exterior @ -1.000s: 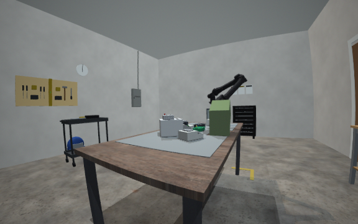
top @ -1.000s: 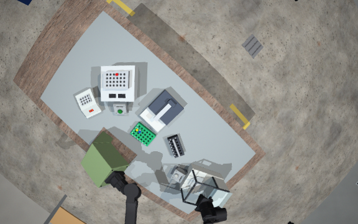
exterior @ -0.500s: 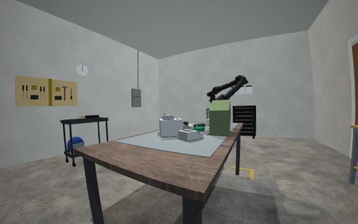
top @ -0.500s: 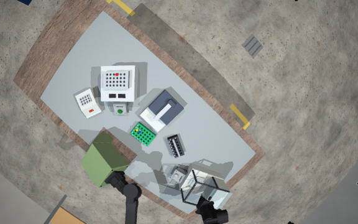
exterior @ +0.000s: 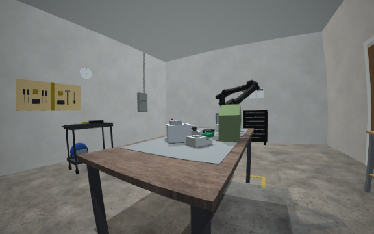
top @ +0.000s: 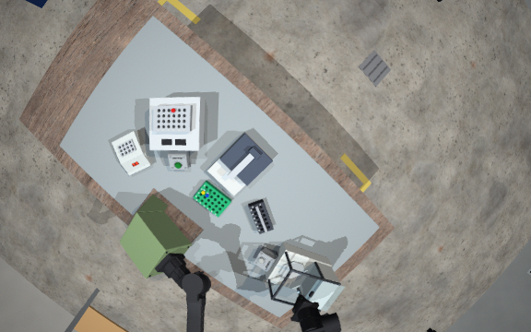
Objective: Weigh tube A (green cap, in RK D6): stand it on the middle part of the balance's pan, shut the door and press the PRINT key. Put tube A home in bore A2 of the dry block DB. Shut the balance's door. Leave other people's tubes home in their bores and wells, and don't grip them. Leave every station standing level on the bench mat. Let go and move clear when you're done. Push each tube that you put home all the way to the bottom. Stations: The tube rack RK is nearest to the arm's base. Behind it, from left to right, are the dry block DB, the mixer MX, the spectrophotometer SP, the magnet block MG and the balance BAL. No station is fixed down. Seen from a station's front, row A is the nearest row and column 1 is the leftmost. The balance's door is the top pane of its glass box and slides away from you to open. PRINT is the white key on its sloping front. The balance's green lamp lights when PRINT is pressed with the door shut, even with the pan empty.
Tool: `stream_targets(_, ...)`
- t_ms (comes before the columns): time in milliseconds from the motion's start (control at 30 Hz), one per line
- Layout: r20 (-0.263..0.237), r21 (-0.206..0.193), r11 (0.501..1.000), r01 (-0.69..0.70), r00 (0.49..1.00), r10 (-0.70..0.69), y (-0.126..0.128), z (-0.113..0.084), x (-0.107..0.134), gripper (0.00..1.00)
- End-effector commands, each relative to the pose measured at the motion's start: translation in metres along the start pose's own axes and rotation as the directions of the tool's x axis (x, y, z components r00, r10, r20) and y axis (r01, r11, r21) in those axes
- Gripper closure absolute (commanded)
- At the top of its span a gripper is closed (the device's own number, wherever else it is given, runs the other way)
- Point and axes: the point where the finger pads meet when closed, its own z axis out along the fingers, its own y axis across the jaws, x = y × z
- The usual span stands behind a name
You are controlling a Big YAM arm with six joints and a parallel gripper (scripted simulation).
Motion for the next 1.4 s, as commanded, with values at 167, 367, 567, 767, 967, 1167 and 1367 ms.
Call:
stream_targets(167,0.008,-0.016,0.999,-0.036,0.999,0.036,0.003,-0.019,-0.011,0.91)
stream_targets(367,0.007,-0.016,0.999,-0.036,0.999,0.036,0.003,-0.028,-0.011,0.91)
stream_targets(567,0.004,-0.01,0.999,-0.035,0.999,0.035,0.0,-0.027,-0.006,0.91)
stream_targets(767,0.004,-0.01,0.999,-0.035,0.999,0.035,0.0,-0.027,-0.006,0.91)
stream_targets(967,-0.063,0.003,0.999,0.046,0.997,-0.046,0.032,0.001,0.013,0.91)
stream_targets(1167,-0.039,-0.163,0.986,-0.029,0.999,0.022,0.078,-0.028,-0.004,0.91)
stream_targets(1367,-0.05,-0.193,0.977,0.086,0.994,-0.098,0.104,-0.028,0.004,0.91)
